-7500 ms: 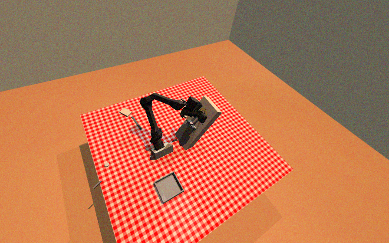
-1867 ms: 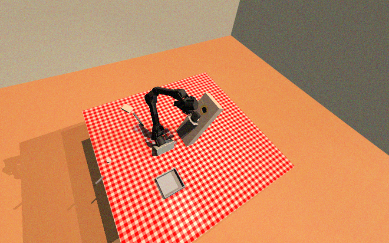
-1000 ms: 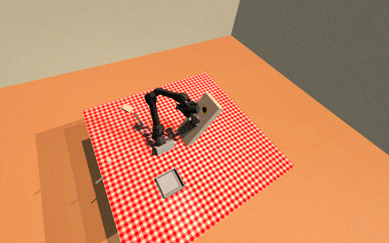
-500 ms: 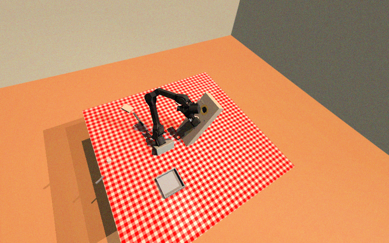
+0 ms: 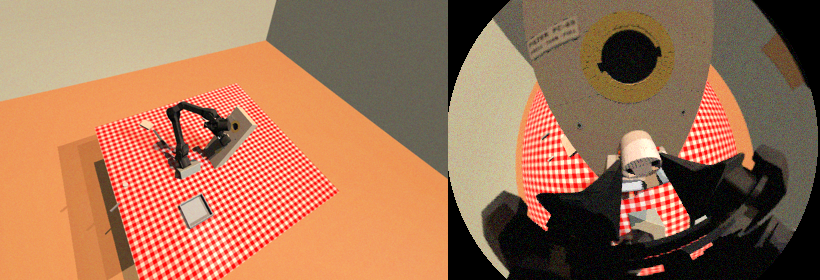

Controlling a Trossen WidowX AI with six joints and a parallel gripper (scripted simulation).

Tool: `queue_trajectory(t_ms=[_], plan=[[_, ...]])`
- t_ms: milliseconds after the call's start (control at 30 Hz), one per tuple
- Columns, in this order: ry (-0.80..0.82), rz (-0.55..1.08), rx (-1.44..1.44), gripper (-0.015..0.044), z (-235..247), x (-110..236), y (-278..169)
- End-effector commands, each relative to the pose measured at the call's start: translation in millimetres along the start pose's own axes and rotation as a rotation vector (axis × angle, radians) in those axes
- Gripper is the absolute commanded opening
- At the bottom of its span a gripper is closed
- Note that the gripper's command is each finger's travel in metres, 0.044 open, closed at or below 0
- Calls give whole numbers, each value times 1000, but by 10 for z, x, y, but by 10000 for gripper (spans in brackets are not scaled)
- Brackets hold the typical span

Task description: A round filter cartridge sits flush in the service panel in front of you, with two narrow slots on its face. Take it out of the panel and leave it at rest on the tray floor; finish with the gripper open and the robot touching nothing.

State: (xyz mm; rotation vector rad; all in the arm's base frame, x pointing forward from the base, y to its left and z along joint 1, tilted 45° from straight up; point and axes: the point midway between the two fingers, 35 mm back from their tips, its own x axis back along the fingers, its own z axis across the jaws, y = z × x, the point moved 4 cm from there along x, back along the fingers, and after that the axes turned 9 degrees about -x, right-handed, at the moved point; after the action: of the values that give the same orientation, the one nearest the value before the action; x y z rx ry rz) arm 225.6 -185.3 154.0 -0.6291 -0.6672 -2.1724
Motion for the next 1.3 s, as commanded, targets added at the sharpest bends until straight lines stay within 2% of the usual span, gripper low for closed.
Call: queue_trajectory(t_ms=[0, 100, 333, 800, 1267], plan=[[-2, 1, 2, 80, -3, 3, 4], [-2, 1, 1, 1, 8, 34, 70], [-3, -5, -3, 0, 31, 139, 210], [-65, -104, -77, 0, 65, 993, 185], [-38, -72, -74, 0, -456, 958, 318]])
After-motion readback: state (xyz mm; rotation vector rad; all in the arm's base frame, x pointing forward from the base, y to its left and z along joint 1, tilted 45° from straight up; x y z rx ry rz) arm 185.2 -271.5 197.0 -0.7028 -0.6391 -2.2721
